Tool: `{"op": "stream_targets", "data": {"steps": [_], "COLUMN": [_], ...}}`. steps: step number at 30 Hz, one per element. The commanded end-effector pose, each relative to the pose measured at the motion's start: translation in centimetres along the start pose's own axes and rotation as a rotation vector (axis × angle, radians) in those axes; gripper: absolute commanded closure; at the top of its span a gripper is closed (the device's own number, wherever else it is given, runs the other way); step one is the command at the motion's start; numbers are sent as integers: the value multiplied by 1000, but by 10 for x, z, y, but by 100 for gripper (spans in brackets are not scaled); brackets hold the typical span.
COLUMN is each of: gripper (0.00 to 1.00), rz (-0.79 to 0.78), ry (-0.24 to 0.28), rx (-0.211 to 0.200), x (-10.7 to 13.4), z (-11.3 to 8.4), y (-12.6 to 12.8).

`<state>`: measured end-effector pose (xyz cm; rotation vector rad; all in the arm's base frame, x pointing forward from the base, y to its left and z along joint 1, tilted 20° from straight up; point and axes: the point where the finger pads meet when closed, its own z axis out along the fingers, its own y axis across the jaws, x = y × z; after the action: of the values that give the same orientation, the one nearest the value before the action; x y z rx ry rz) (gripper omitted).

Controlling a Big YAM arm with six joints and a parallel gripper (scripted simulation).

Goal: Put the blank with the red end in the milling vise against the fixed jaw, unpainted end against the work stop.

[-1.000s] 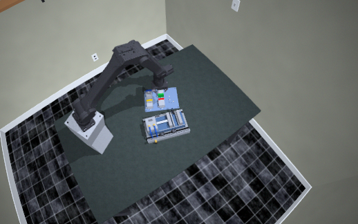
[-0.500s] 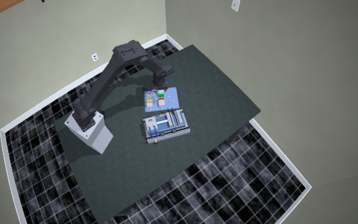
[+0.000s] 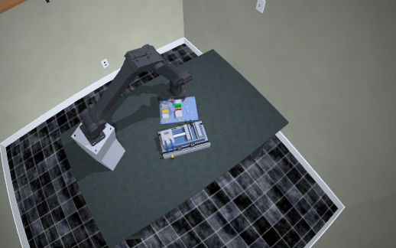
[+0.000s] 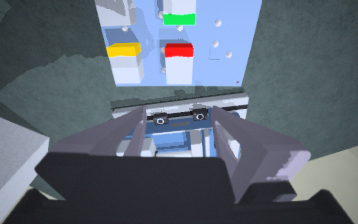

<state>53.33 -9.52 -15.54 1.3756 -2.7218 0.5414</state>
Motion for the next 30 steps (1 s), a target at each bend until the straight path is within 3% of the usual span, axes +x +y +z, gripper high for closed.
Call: {"op": "stream_targets", "data": {"steps": [1, 11, 12, 16, 30], "gripper": [36, 36, 36, 36, 36], "rz": [0, 6, -6, 8, 0], "ry": [-6, -10, -15, -9, -10], "rx": [12, 19, 22, 18, 17], "x": [-2, -3, -11, -1, -4], "z": [0, 11, 10, 22, 61], "y": [-6, -14, -10, -14, -10]}}
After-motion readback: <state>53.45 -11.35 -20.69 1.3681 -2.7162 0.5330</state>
